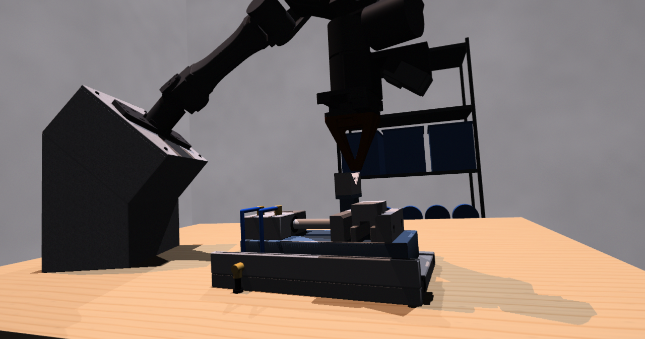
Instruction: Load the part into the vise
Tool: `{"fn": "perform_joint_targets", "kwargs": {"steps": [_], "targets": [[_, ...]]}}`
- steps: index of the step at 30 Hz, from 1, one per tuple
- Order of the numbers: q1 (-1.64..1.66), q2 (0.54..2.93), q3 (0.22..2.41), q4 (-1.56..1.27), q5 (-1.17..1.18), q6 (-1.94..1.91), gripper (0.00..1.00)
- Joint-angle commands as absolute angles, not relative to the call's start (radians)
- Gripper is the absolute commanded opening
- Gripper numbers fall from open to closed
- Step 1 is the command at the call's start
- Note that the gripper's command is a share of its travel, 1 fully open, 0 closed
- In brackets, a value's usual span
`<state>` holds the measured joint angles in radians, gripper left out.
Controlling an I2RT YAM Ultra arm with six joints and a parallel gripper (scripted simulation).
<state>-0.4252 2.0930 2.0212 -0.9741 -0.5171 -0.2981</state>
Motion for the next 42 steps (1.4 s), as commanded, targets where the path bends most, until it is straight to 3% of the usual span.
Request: {"fn": "perform_joint_targets", "kwargs": {"steps": [1, 42], "targets": [[-0.455, 2.059, 2.052, -0.994, -0.53, -0.309, 0.0], [-0.421, 2.027, 1.999, -0.962, -0.505, -0.265, 0.0]]}}
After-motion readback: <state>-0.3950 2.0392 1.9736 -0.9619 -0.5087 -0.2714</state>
